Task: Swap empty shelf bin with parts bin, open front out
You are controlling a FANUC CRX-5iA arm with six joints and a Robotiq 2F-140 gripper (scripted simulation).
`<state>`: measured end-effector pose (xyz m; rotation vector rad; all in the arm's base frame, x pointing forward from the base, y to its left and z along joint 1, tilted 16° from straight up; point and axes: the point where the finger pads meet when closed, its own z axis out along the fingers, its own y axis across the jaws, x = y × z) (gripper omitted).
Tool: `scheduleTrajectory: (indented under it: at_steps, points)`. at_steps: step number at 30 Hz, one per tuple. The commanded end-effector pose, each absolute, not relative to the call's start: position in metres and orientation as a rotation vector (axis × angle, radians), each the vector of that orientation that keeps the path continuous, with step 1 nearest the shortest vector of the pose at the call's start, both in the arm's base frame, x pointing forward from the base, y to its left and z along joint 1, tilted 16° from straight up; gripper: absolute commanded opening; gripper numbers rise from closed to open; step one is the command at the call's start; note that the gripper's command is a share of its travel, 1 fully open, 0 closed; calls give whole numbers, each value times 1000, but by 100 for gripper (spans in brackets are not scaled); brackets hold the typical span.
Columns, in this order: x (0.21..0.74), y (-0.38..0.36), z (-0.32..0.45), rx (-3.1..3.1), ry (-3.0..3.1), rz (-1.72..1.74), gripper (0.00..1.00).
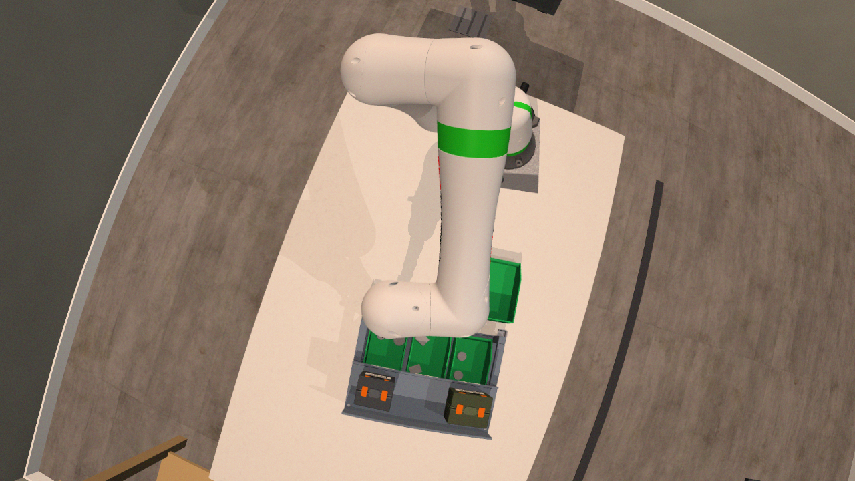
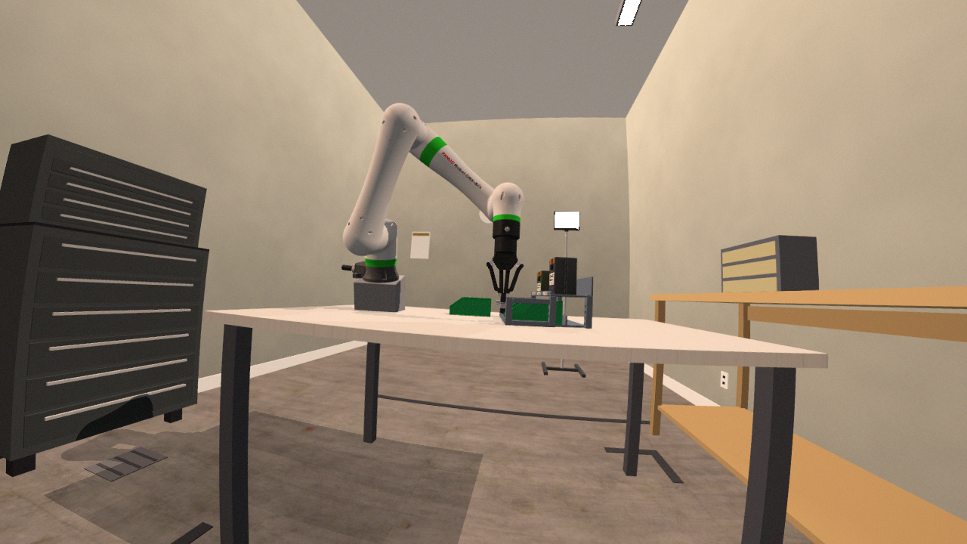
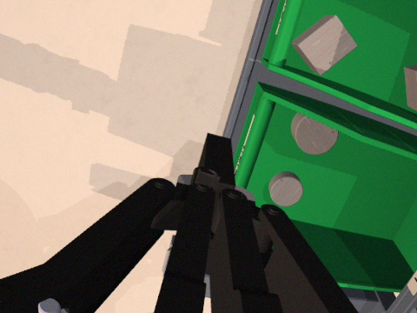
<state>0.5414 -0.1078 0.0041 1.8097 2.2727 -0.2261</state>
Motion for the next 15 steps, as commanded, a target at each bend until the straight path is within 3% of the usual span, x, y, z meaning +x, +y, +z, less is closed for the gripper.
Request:
scheduleTrajectory:
  at_steps: [1, 15]
  points:
    - [540, -108, 6, 1809, 2272, -225, 10]
    - [531, -107, 15, 1809, 2272, -225, 10]
